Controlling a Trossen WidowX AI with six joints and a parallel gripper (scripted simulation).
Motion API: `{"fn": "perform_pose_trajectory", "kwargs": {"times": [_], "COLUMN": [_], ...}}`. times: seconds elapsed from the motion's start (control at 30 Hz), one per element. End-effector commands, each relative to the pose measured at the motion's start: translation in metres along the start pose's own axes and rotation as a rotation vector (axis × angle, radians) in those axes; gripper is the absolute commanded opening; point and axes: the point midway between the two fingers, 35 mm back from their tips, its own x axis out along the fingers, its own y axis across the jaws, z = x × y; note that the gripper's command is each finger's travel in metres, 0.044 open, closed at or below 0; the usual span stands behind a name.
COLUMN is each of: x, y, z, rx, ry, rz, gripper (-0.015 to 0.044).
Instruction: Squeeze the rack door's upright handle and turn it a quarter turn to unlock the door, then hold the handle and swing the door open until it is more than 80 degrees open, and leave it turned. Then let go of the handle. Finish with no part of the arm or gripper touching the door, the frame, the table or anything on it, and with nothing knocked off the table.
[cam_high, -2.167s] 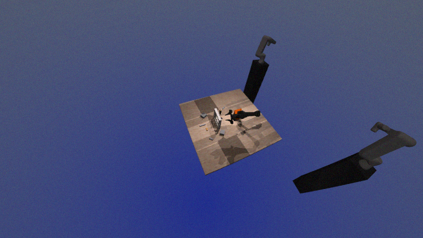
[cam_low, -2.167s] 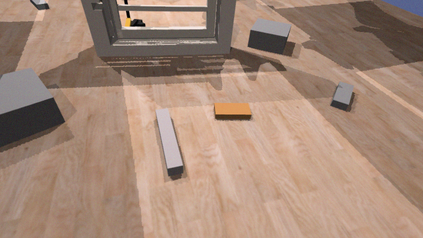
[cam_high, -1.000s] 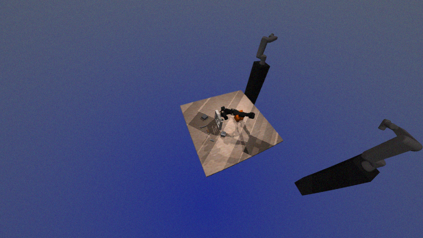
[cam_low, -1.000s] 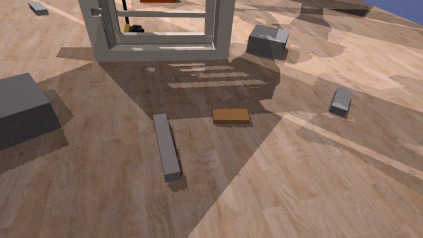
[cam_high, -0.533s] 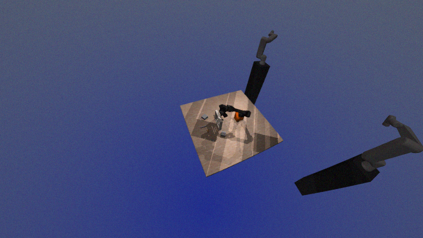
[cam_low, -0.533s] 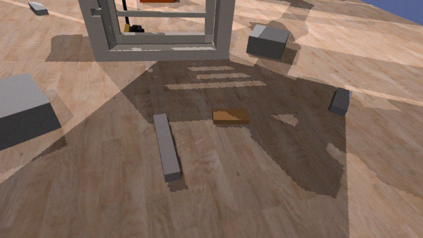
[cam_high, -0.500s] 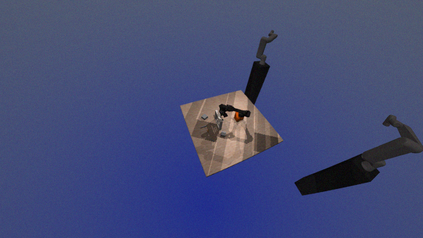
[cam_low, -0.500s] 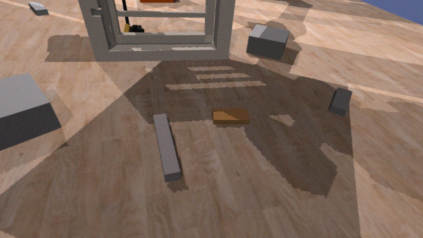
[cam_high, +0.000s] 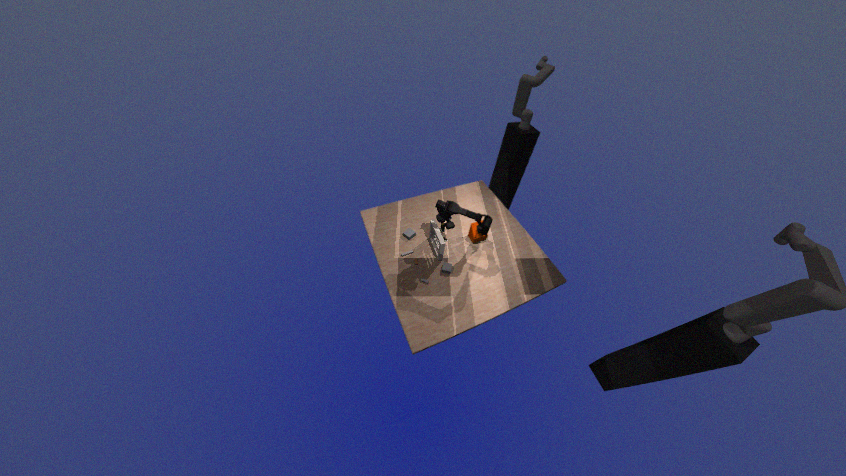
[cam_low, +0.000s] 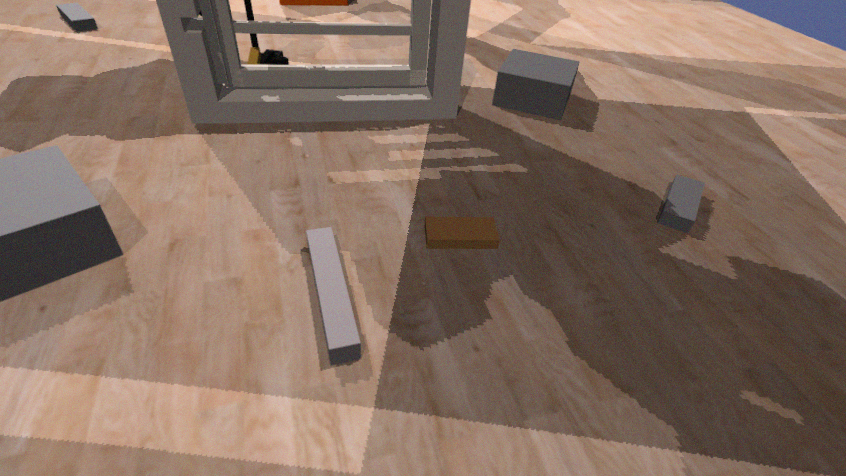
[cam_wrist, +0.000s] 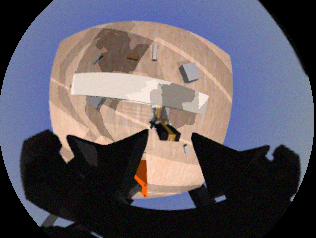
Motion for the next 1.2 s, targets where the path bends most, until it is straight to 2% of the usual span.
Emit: {"fn": "perform_pose_trajectory", "kwargs": {"times": [0.0, 0.27, 1.17], "x": [0.001, 0.002, 0.036], "y": [-0.008, -0.019, -0.012], "z": [-0.006, -0.016, -0.017], "rx": [0.038, 0.109, 0.117], "ry": [0.024, 0.054, 0.095], "rz": [0.084, 0.228, 0.221], "gripper": [0.0293, 0.0293, 0.0293]}}
